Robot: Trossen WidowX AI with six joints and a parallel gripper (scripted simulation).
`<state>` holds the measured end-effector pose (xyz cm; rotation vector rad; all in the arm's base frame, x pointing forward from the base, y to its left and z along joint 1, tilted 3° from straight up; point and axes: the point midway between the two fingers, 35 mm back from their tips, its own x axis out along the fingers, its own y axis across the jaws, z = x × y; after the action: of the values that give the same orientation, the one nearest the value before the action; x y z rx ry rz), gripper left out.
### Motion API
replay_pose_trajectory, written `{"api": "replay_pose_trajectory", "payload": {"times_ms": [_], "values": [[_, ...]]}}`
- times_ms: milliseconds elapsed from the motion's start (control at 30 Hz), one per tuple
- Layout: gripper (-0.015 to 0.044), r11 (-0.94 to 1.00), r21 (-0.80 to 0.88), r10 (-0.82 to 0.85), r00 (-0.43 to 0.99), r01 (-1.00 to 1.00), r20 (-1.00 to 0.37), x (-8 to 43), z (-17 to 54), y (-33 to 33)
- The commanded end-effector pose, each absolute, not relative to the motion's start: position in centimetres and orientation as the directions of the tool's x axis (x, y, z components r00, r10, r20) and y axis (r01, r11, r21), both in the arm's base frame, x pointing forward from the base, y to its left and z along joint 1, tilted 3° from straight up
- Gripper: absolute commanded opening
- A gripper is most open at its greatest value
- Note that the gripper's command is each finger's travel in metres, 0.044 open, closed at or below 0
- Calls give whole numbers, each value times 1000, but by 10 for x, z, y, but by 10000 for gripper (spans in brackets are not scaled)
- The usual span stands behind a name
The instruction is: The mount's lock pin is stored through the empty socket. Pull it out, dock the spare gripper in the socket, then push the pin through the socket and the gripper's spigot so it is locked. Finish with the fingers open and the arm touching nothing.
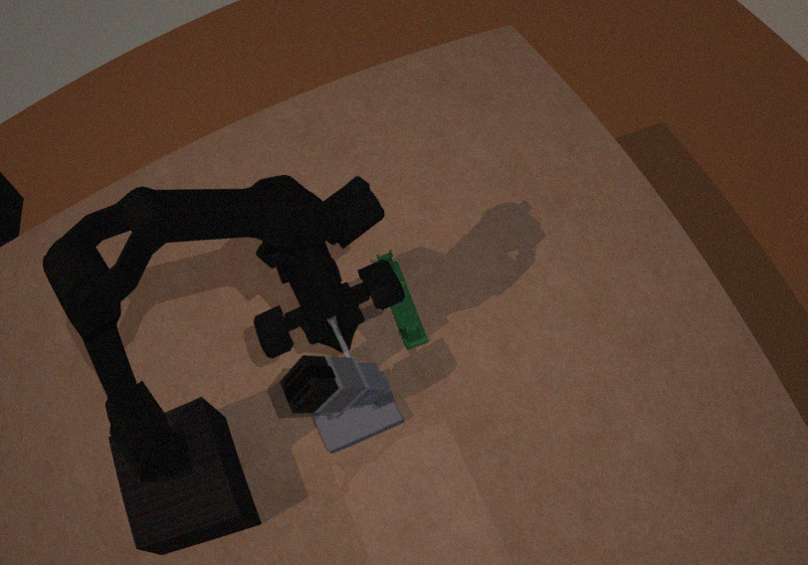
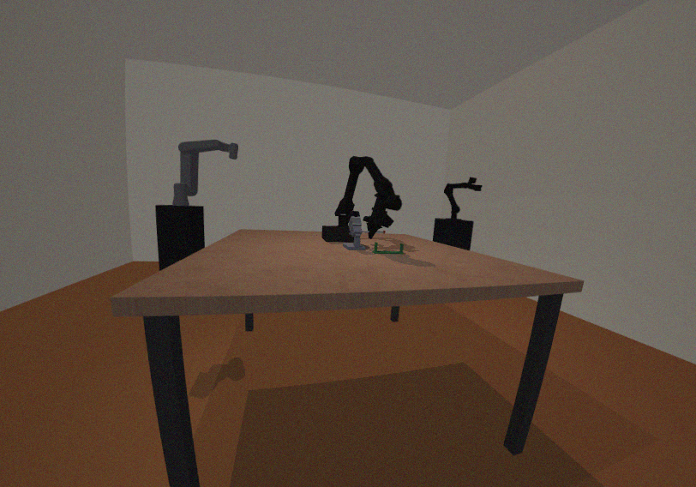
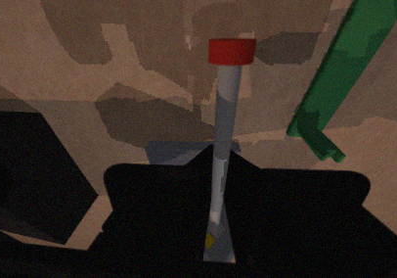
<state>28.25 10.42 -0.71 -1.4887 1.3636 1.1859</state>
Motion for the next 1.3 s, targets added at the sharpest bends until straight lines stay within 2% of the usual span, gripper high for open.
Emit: {"api": "replay_pose_trajectory", "payload": {"times_ms": [0, 1267], "values": [[0, -126, 44, -267, -9, -991, -964, 283, -7, 101], [0, -126, 55, -268, -20, -991, -963, 287, -7, 78]]}}
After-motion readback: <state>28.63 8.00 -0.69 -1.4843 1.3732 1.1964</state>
